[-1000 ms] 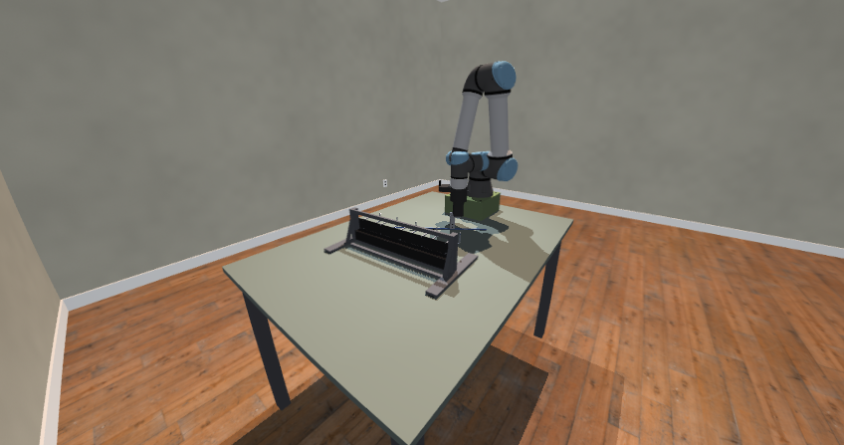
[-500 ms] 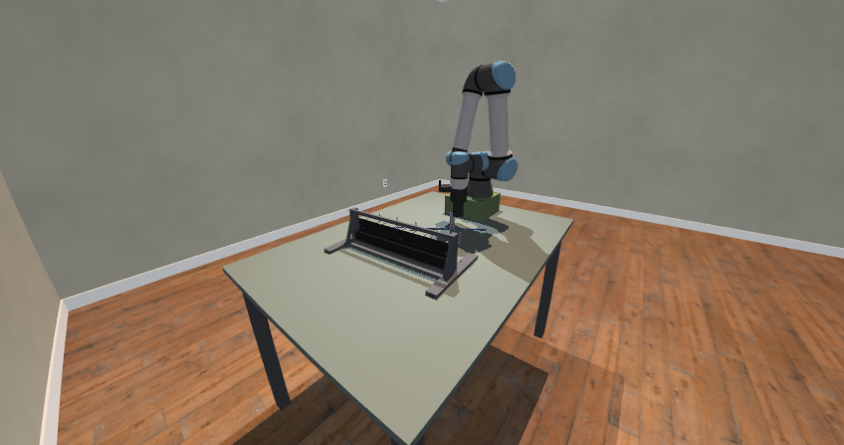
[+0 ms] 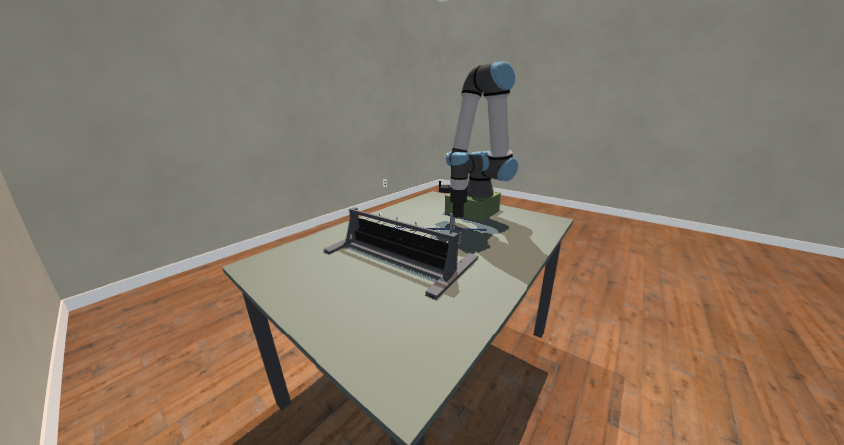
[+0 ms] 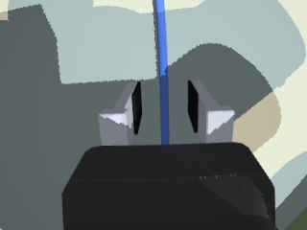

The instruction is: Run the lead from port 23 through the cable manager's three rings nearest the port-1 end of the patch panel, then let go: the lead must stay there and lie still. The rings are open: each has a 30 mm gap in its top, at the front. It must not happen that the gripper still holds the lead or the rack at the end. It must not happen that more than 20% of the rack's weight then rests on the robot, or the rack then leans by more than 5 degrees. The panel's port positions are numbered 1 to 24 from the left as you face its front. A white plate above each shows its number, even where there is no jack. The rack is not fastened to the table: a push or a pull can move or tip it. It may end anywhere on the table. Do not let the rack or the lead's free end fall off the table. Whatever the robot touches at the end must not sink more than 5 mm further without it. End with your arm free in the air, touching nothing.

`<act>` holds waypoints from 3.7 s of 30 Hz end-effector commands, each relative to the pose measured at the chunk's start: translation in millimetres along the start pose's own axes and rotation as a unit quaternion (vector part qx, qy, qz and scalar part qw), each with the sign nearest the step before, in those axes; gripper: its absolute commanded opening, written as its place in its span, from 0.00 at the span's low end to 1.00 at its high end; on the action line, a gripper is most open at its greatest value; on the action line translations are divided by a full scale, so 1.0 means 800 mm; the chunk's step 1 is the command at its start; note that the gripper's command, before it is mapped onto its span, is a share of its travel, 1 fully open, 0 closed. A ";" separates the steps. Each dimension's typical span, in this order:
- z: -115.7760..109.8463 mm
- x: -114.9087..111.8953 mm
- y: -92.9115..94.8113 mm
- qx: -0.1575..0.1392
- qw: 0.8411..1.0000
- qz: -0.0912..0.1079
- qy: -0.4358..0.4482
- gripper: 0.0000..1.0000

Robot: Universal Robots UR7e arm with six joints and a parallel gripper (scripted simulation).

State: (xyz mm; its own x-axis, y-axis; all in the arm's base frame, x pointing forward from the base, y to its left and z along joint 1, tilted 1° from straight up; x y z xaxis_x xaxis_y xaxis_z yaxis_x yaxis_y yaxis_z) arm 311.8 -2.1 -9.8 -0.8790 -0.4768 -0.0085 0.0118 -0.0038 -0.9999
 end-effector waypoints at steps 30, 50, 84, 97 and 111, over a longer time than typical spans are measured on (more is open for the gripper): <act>0.000 0.000 0.009 0.000 1.000 0.000 0.000 0.67; 0.000 0.000 0.009 0.000 1.000 0.000 0.000 0.67; 0.000 0.000 0.009 0.000 1.000 0.000 0.000 0.00; 0.000 0.000 0.009 0.000 1.000 0.000 0.000 0.00; 0.000 0.000 0.009 0.000 1.000 0.000 0.000 0.00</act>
State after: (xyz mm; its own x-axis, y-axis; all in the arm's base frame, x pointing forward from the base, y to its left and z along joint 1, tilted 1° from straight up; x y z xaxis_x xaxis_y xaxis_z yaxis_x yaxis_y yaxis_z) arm 311.9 -2.1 -16.9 -0.8790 -0.4768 -0.0085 0.0117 -0.0038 -0.9999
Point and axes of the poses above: the point where the finger pads meet when closed, its own y axis out along the fingers, its own x axis across the jaws, z = x × y, the point moved 6 cm from there along -y, back along the fingers, and after that the axes turned 1 degree about y, right-handed, at the moved point
